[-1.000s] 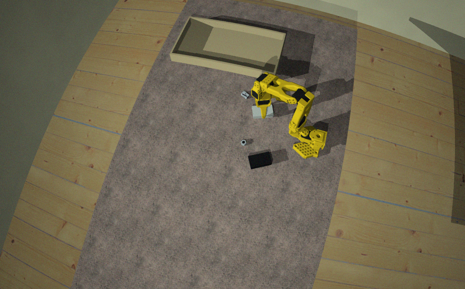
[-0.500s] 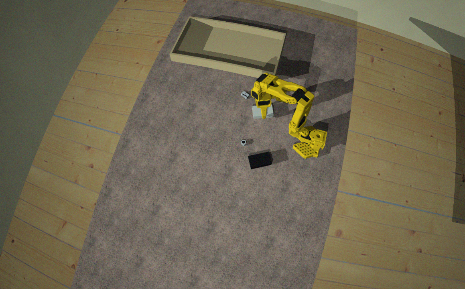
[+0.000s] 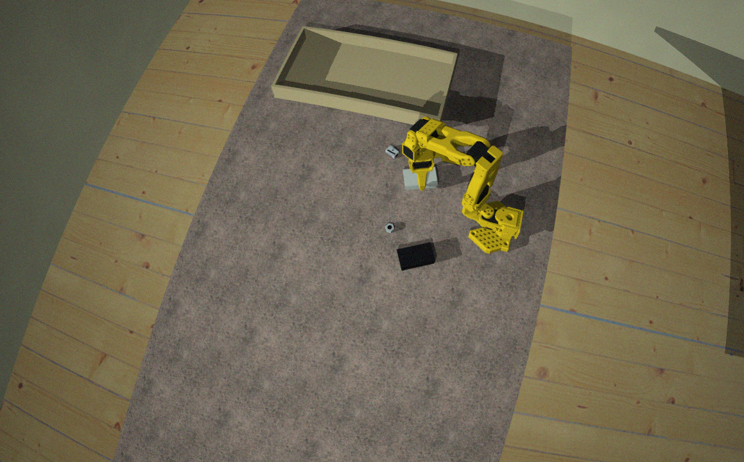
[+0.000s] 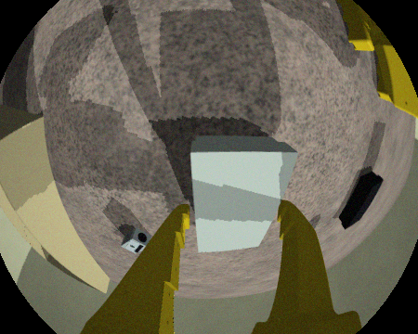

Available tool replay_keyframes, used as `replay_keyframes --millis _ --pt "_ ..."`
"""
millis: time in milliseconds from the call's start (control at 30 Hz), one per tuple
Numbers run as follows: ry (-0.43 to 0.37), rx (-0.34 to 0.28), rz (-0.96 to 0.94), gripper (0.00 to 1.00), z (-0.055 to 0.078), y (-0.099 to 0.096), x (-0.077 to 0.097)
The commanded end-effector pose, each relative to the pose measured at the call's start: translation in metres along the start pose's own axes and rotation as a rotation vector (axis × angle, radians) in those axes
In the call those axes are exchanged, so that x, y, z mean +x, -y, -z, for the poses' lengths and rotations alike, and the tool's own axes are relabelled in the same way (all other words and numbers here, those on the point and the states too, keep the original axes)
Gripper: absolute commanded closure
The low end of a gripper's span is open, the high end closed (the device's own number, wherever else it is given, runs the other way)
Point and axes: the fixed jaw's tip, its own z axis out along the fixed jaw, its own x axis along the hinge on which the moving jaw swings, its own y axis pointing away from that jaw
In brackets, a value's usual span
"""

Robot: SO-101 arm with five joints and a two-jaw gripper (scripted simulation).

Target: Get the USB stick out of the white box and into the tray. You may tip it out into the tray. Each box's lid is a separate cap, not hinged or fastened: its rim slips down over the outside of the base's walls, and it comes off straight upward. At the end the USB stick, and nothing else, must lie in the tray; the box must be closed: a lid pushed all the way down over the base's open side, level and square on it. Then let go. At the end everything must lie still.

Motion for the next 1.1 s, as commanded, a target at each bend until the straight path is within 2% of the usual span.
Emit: replay_keyframes --millis 0,500,1067 --pt "-0.013 -0.013 0.003 0.71 0.0012 -0.0028 0.0006" --pt "-0.013 -0.013 0.003 0.71 0.0012 -0.0028 0.0006" --pt "-0.013 -0.013 0.003 0.77 0.0012 -0.0028 0.0006"
